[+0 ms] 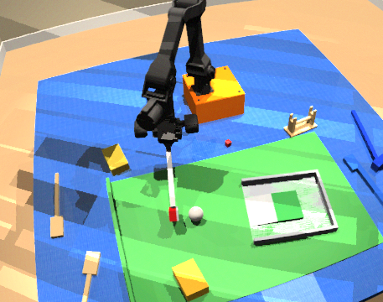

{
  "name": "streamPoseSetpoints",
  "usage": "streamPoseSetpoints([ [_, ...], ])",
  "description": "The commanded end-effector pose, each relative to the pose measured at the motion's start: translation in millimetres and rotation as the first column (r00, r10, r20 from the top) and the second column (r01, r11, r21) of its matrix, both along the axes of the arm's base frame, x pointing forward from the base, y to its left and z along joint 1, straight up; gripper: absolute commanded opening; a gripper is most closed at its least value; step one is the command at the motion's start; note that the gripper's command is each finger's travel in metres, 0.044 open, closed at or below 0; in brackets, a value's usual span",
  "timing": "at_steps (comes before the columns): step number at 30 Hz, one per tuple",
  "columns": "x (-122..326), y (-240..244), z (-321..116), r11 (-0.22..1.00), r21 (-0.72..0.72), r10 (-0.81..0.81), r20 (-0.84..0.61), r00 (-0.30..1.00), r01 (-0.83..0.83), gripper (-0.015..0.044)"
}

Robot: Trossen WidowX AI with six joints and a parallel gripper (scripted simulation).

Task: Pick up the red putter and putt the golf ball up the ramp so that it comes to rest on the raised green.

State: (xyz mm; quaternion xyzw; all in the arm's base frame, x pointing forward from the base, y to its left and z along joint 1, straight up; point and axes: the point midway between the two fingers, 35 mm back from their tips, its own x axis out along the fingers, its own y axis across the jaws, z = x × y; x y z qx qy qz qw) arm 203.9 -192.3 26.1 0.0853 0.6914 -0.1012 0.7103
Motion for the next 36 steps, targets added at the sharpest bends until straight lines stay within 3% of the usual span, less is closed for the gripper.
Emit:
streamPoseSetpoints([
  [1,0,-3,0,1.000,-0.001,0.000,0.001,1.000,0.000,0.0000],
  [9,-8,-29,-3,1.000,-0.002,-0.003,-0.004,1.000,0.003,0.0000],
  [16,-7,-25,-1,1.000,-0.003,-0.011,-0.001,1.000,0.011,0.0000],
  [26,28,96,-4,1.000,0.007,-0.004,-0.001,1.000,0.004,0.0000],
  [36,30,104,20,1.000,0.008,-0.003,0.000,1.000,0.003,0.0000],
])
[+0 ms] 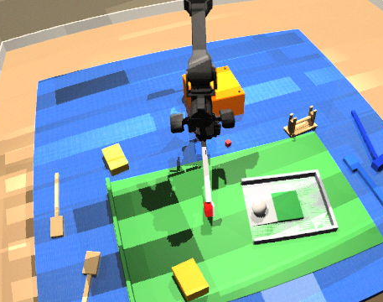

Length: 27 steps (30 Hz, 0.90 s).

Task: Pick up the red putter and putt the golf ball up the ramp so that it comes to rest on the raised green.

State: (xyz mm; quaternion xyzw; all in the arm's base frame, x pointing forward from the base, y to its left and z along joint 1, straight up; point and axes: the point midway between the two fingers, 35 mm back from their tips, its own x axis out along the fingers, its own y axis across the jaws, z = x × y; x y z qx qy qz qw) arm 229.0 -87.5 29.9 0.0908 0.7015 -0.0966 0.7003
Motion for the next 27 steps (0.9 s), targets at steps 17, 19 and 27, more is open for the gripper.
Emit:
streamPoseSetpoints([
  [17,3,0,43,1.000,-0.007,0.001,0.019,1.000,-0.001,0.0000],
  [19,3,0,43,1.000,-0.007,0.001,0.019,1.000,-0.001,0.0000],
  [27,3,0,43,1.000,-0.007,0.001,0.019,1.000,-0.001,0.0000],
])
